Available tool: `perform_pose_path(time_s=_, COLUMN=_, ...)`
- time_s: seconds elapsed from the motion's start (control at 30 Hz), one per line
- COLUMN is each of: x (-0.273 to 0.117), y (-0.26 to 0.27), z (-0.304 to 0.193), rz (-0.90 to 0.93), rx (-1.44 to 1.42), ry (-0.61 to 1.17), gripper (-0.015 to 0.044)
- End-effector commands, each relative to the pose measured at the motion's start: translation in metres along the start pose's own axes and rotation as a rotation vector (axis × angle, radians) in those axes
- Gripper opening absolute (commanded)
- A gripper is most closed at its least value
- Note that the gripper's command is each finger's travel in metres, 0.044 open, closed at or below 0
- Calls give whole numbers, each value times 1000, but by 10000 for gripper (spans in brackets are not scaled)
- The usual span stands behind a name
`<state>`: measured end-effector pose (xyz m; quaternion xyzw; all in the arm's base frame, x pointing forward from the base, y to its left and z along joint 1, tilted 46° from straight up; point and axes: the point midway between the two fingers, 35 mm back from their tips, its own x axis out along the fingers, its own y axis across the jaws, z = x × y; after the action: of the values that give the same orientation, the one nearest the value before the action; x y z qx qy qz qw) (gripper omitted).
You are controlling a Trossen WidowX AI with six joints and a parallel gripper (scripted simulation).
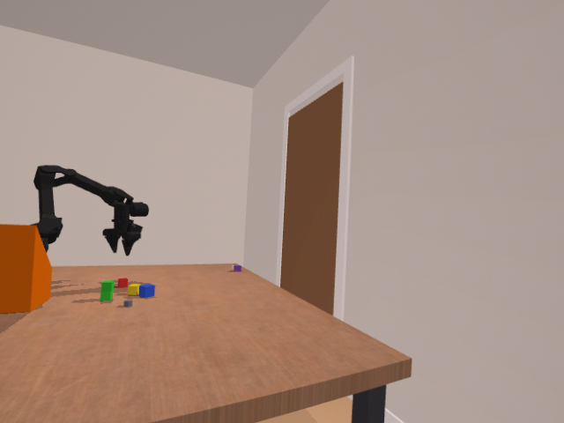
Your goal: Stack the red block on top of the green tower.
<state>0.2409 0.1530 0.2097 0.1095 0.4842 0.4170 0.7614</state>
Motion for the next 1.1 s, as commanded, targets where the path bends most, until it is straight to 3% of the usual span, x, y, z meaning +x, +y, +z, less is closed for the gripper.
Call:
perform_pose_path(time_s=0.0, x=10, y=-44, z=-16, rz=-23, rx=151, ry=35, gripper=440)
perform_pose_path(time_s=0.23, x=16, y=-100, z=-47, rz=-42, rx=380, ry=63, gripper=440)
perform_pose_path(time_s=0.47, x=16, y=-102, z=-48, rz=-42, rx=386, ry=64, gripper=440)
perform_pose_path(time_s=0.77, x=59, y=-103, z=-52, rz=-40, rx=386, ry=63, gripper=440)
perform_pose_path(time_s=1.07, x=63, y=-104, z=-51, rz=-40, rx=386, ry=63, gripper=440)
